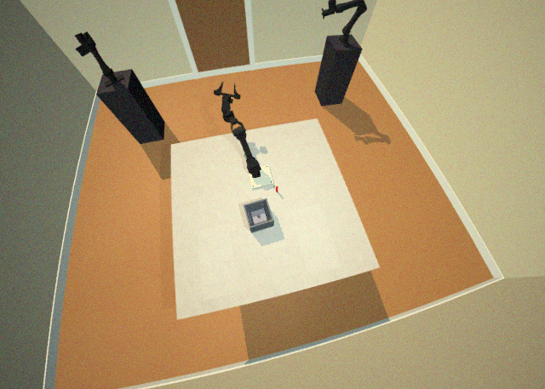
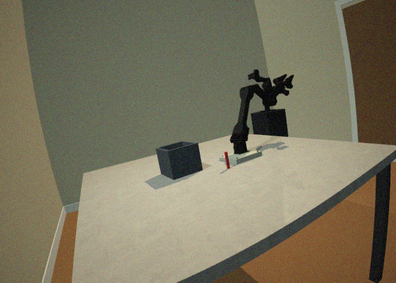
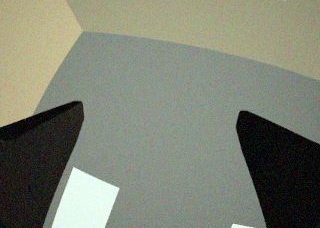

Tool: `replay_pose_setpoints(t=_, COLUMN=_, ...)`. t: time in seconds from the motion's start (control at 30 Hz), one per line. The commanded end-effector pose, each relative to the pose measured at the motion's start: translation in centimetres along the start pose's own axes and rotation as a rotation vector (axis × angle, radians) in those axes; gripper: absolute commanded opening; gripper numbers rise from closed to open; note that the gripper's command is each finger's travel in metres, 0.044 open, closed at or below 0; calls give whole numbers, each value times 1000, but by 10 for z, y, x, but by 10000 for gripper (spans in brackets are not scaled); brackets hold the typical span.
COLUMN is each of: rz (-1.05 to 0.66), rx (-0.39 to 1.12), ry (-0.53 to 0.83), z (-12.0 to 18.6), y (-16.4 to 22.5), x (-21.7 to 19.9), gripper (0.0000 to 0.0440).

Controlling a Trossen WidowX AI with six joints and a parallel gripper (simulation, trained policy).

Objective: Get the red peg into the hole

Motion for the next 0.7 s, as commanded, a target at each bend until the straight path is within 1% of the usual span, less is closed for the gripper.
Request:
replay_pose_setpoints(t=0.0, rz=3, rx=-10, ry=1, z=2, y=-2, x=-2, gripper=424)
replay_pose_setpoints(t=0.03, rz=7, rx=-22, ry=7, z=4, y=-4, x=-7, gripper=439)
replay_pose_setpoints(t=0.17, rz=8, rx=-77, ry=63, z=19, y=-6, x=-37, gripper=440)
replay_pose_setpoints(t=0.3, rz=-1, rx=-125, ry=140, z=37, y=1, x=-71, gripper=440)
replay_pose_setpoints(t=0.47, rz=-23, rx=-172, ry=242, z=63, y=19, x=-113, gripper=440)
replay_pose_setpoints(t=0.67, rz=-65, rx=-211, ry=365, z=94, y=52, x=-157, gripper=440)
Point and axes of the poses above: the point midway between the two fingers, 35 mm back from their tips, its own z axis back along the fingers, its own x axis across the jaws, y = z × x, the point moved 2 cm from there along z, back along the fingers, and after that the axes turned 10 degrees about z, right-handed, at the moved point
